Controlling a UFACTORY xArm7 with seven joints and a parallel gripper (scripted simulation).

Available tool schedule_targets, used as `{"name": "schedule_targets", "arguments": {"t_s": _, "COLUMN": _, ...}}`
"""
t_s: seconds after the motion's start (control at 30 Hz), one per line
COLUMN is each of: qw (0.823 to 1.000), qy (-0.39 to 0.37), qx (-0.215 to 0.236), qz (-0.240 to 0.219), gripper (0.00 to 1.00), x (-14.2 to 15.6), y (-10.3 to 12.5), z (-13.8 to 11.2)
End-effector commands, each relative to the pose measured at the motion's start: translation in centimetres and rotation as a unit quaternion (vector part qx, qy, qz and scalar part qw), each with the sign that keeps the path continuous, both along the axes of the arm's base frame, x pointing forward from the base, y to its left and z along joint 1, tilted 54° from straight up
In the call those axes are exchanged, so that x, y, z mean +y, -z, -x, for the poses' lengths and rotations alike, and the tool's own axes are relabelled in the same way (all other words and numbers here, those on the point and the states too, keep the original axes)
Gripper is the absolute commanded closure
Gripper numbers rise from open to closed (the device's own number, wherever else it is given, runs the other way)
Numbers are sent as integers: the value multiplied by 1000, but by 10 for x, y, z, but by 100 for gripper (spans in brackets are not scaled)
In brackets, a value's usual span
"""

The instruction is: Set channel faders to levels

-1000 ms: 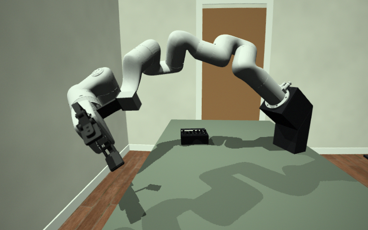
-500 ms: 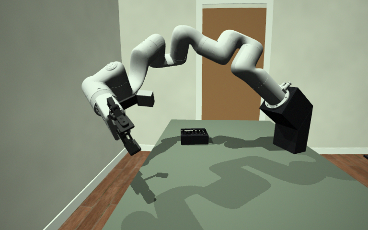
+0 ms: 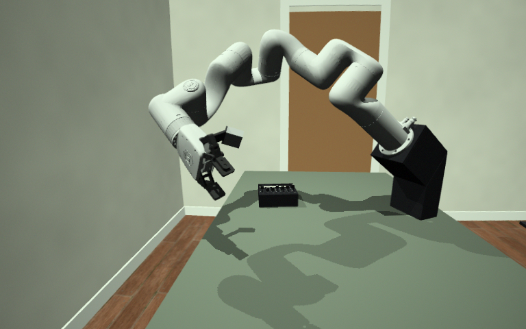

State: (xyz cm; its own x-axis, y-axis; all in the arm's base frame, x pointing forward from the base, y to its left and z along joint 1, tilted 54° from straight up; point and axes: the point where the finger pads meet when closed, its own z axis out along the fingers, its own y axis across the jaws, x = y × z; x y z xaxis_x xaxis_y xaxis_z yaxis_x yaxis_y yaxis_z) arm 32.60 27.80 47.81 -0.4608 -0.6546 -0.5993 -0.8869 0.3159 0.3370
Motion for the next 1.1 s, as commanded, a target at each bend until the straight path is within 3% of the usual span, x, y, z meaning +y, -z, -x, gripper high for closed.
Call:
{"name": "schedule_targets", "arguments": {"t_s": 0.0, "qw": 998, "qy": 7, "qx": -61, "qz": 12, "gripper": 0, "x": -48, "y": 26, "z": -1}}
{"name": "schedule_targets", "arguments": {"t_s": 0.03, "qw": 998, "qy": 7, "qx": -61, "qz": 12, "gripper": 0, "x": -48, "y": 26, "z": -1}}
{"name": "schedule_targets", "arguments": {"t_s": 0.07, "qw": 994, "qy": 5, "qx": -100, "qz": 32, "gripper": 0, "x": -81, "y": 46, "z": -4}}
{"name": "schedule_targets", "arguments": {"t_s": 0.2, "qw": 994, "qy": 5, "qx": -100, "qz": 32, "gripper": 0, "x": -81, "y": 46, "z": -4}}
{"name": "schedule_targets", "arguments": {"t_s": 0.23, "qw": 989, "qy": 2, "qx": -140, "qz": 53, "gripper": 0, "x": -115, "y": 66, "z": -7}}
{"name": "schedule_targets", "arguments": {"t_s": 0.3, "qw": 989, "qy": 2, "qx": -140, "qz": 53, "gripper": 0, "x": -115, "y": 66, "z": -7}}
{"name": "schedule_targets", "arguments": {"t_s": 0.33, "qw": 981, "qy": 0, "qx": -180, "qz": 75, "gripper": 0, "x": -144, "y": 83, "z": -10}}
{"name": "schedule_targets", "arguments": {"t_s": 0.43, "qw": 981, "qy": 0, "qx": -180, "qz": 75, "gripper": 0, "x": -149, "y": 86, "z": -9}}
{"name": "schedule_targets", "arguments": {"t_s": 0.47, "qw": 971, "qy": -3, "qx": -218, "qz": 94, "gripper": 0, "x": -181, "y": 105, "z": -13}}
{"name": "schedule_targets", "arguments": {"t_s": 0.53, "qw": 971, "qy": -3, "qx": -218, "qz": 94, "gripper": 0, "x": -181, "y": 105, "z": -13}}
{"name": "schedule_targets", "arguments": {"t_s": 0.57, "qw": 961, "qy": -5, "qx": -252, "qz": 113, "gripper": 0, "x": -210, "y": 121, "z": -15}}
{"name": "schedule_targets", "arguments": {"t_s": 0.63, "qw": 961, "qy": -5, "qx": -252, "qz": 113, "gripper": 0, "x": -212, "y": 123, "z": -15}}
{"name": "schedule_targets", "arguments": {"t_s": 0.67, "qw": 950, "qy": -7, "qx": -284, "qz": 130, "gripper": 0, "x": -239, "y": 139, "z": -17}}
{"name": "schedule_targets", "arguments": {"t_s": 0.77, "qw": 950, "qy": -7, "qx": -284, "qz": 130, "gripper": 0, "x": -239, "y": 139, "z": -17}}
{"name": "schedule_targets", "arguments": {"t_s": 0.8, "qw": 939, "qy": -8, "qx": -312, "qz": 145, "gripper": 0, "x": -264, "y": 154, "z": -20}}
{"name": "schedule_targets", "arguments": {"t_s": 0.83, "qw": 939, "qy": -8, "qx": -312, "qz": 145, "gripper": 0, "x": -264, "y": 154, "z": -20}}
{"name": "schedule_targets", "arguments": {"t_s": 0.87, "qw": 928, "qy": -10, "qx": -337, "qz": 158, "gripper": 0, "x": -287, "y": 167, "z": -22}}
{"name": "schedule_targets", "arguments": {"t_s": 0.93, "qw": 928, "qy": -10, "qx": -337, "qz": 158, "gripper": 0, "x": -287, "y": 167, "z": -22}}
{"name": "schedule_targets", "arguments": {"t_s": 0.97, "qw": 918, "qy": -11, "qx": -359, "qz": 170, "gripper": 0, "x": -307, "y": 179, "z": -23}}
{"name": "schedule_targets", "arguments": {"t_s": 1.07, "qw": 907, "qy": -13, "qx": -379, "qz": 181, "gripper": 0, "x": -325, "y": 189, "z": -25}}
